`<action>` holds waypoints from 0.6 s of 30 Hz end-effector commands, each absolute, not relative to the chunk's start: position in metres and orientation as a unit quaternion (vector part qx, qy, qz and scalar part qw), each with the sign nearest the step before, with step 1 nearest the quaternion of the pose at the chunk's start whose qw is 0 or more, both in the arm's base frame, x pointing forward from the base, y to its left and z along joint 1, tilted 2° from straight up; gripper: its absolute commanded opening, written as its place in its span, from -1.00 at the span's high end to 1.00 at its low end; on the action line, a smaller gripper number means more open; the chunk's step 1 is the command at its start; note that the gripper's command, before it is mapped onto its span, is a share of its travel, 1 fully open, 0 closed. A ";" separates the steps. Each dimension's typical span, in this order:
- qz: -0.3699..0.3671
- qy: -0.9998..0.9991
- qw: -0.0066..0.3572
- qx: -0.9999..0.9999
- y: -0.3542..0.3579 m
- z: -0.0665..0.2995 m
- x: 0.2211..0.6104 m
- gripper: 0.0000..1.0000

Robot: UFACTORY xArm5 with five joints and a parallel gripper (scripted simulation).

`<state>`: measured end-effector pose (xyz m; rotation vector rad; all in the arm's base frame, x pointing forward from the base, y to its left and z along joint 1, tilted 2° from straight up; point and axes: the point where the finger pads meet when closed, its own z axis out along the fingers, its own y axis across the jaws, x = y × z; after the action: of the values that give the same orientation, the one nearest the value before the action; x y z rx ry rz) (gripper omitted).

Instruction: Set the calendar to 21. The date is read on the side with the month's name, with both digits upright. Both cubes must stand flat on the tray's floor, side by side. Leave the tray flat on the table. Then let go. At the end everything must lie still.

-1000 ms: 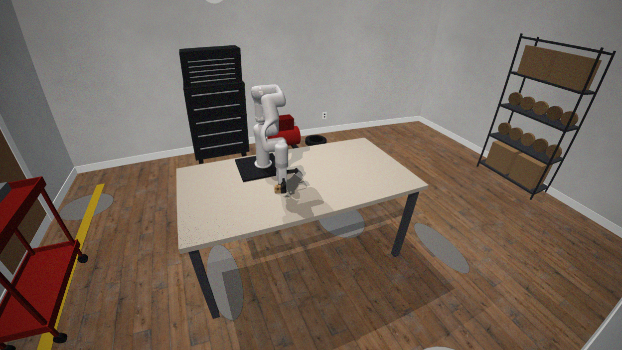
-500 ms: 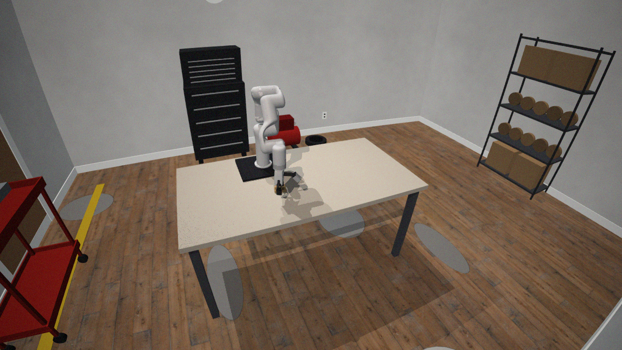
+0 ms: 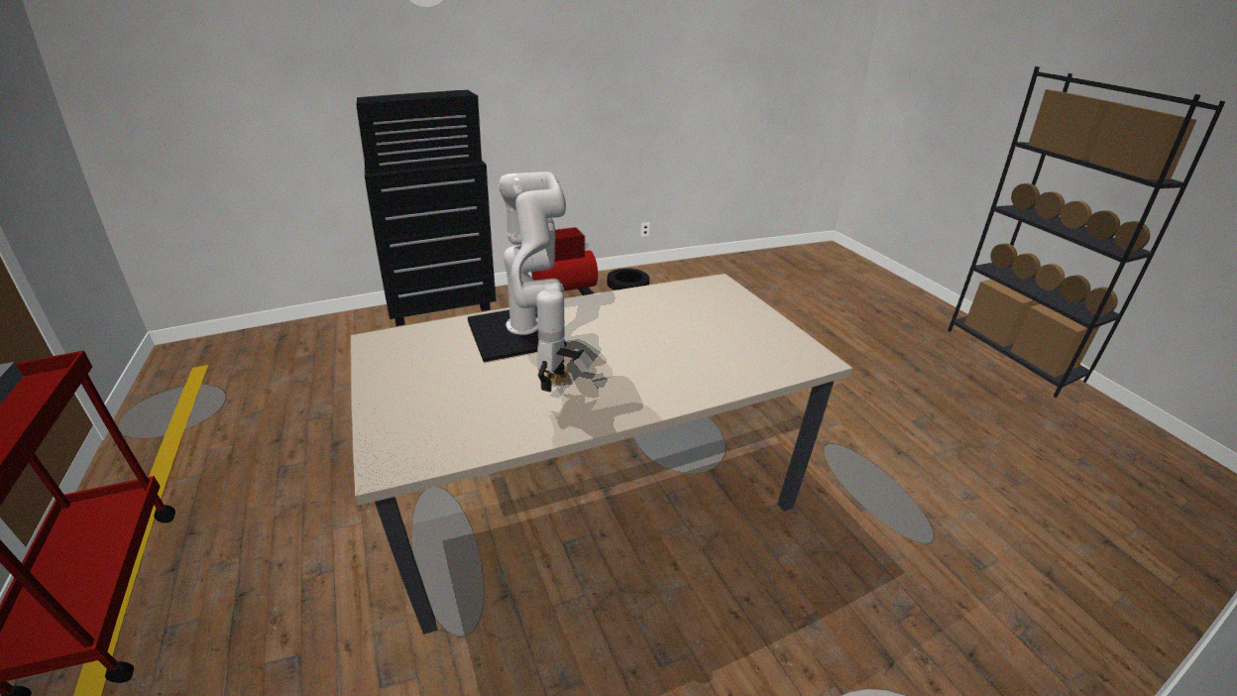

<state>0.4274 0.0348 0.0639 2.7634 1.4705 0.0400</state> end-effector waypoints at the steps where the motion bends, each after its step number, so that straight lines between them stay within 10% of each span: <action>1: 0.014 0.445 0.006 0.896 0.027 0.064 0.435 -1.00; 18: 0.015 0.324 0.005 0.946 0.013 0.061 0.446 -1.00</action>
<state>0.4440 0.0134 0.0609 2.9617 1.0218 0.0419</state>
